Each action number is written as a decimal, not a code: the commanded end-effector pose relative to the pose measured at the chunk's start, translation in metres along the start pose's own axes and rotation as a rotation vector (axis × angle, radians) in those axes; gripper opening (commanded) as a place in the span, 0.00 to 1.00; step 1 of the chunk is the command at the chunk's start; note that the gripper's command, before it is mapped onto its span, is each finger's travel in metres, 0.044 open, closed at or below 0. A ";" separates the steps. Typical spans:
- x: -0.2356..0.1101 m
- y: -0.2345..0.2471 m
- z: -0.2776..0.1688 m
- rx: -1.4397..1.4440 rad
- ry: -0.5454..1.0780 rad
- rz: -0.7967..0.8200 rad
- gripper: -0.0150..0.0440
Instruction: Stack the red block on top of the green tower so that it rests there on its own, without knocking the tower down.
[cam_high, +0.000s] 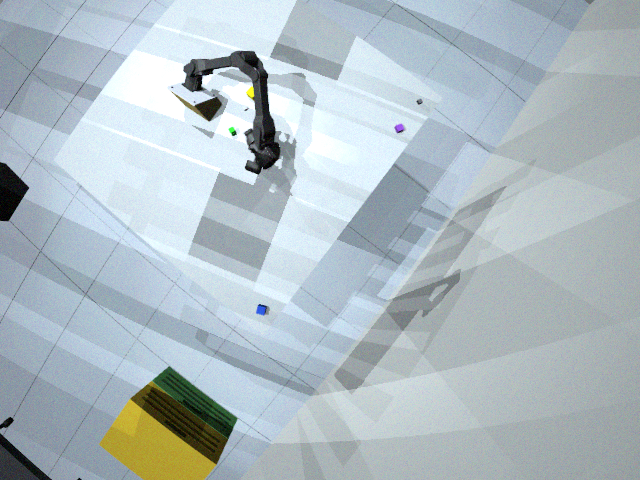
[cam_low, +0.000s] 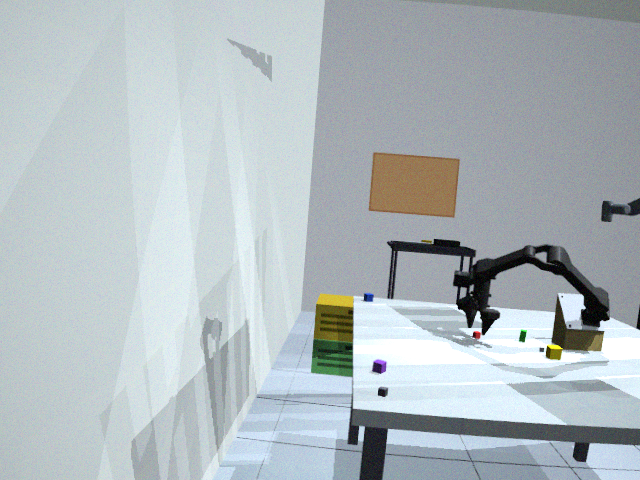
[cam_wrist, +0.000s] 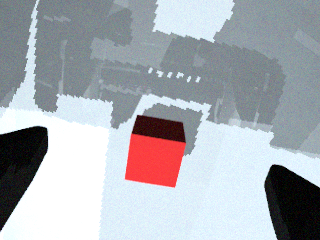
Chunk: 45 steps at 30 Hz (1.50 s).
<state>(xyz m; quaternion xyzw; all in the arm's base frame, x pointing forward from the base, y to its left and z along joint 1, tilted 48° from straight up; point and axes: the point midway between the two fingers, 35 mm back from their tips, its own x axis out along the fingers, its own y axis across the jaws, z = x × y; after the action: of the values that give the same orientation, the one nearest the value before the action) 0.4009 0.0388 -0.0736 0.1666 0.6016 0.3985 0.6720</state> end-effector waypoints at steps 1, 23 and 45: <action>0.009 0.001 -0.003 0.010 0.006 0.009 1.00; 0.015 0.002 -0.003 0.010 0.006 0.010 0.91; 0.012 0.001 -0.003 0.010 0.006 0.010 0.25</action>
<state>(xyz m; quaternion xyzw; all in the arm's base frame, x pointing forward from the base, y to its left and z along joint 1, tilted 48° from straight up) 0.3971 0.0492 -0.0833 0.1705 0.6051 0.3983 0.6679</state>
